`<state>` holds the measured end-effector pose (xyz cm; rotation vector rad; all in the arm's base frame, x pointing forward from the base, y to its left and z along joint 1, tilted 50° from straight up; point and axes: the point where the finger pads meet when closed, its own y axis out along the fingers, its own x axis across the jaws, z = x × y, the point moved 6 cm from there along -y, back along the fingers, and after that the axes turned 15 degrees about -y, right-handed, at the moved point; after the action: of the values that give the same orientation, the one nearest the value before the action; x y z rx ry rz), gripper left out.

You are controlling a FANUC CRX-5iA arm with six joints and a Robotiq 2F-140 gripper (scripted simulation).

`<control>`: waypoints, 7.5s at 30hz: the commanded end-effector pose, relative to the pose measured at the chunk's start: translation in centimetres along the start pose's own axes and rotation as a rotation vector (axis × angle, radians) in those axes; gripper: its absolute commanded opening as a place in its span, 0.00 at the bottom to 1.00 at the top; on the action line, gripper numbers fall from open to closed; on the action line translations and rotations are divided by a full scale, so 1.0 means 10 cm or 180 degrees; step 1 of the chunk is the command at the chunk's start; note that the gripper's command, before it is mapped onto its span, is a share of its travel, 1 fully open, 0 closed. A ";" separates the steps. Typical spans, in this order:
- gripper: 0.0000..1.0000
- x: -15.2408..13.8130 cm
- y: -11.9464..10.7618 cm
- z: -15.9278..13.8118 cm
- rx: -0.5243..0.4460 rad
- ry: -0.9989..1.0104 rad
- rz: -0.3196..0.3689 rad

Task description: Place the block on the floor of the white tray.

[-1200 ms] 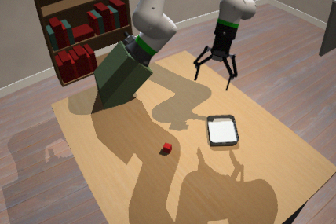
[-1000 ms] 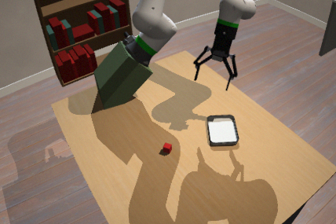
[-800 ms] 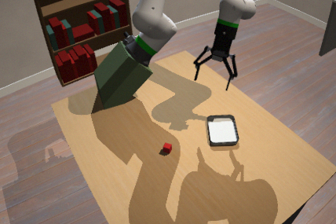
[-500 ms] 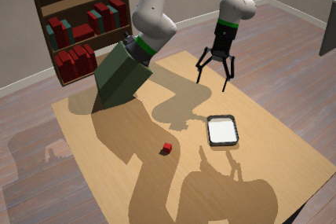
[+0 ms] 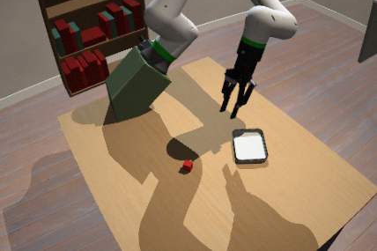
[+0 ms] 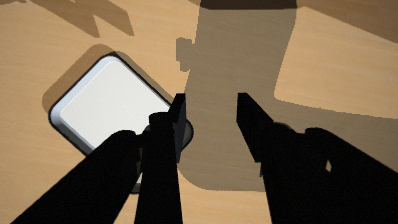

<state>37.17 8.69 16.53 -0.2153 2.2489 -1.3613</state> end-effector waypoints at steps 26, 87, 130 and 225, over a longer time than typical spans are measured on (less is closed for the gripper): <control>0.37 0.44 1.28 2.15 -0.1129 0.3548 -0.0141; 0.36 0.46 1.54 2.19 -0.1196 0.3716 -0.0130; 0.36 0.41 1.85 2.09 -0.1196 0.3716 -0.0130; 0.10 0.50 1.34 2.26 -0.1196 0.3716 -0.0130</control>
<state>45.51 -4.27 -5.28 0.5709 3.4483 -1.1931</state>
